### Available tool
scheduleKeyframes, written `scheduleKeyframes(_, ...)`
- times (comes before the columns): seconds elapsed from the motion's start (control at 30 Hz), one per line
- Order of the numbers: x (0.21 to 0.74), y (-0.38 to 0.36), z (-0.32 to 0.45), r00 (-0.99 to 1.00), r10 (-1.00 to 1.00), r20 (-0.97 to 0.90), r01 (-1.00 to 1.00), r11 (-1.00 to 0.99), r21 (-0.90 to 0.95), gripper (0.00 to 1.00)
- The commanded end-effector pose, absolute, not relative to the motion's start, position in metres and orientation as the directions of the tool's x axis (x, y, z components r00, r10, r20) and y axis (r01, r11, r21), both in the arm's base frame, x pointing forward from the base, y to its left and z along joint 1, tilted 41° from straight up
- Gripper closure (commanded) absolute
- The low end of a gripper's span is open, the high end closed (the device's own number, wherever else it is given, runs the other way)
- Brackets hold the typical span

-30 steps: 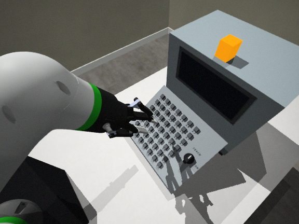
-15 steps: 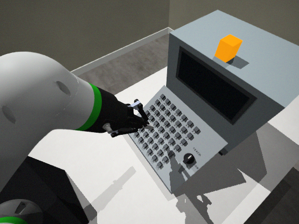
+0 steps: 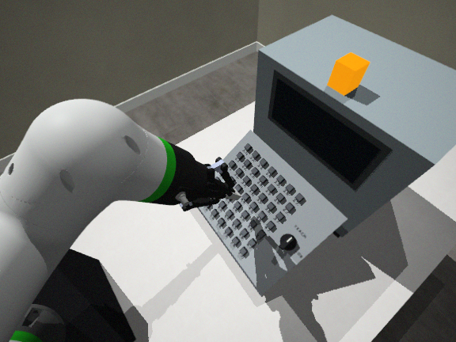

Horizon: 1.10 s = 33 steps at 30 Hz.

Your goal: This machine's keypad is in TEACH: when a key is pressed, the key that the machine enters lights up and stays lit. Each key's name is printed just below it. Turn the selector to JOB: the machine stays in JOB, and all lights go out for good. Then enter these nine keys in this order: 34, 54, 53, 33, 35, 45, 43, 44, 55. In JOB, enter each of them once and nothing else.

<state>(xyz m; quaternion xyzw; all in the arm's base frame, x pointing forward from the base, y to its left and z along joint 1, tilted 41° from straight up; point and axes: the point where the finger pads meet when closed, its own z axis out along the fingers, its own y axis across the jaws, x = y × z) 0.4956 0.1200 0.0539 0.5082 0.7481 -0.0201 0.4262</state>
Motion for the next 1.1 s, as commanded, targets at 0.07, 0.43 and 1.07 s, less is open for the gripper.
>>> scheduleKeyframes(0.07,0.514,0.108,0.035,-0.124,0.744,-0.656,0.776,0.485,0.404,1.00)
scheduleKeyframes(0.43,0.519,0.104,0.029,-0.124,0.744,-0.656,0.776,0.485,0.404,1.00)
scheduleKeyframes(1.07,0.530,0.096,0.018,-0.124,0.744,-0.656,0.776,0.485,0.404,1.00)
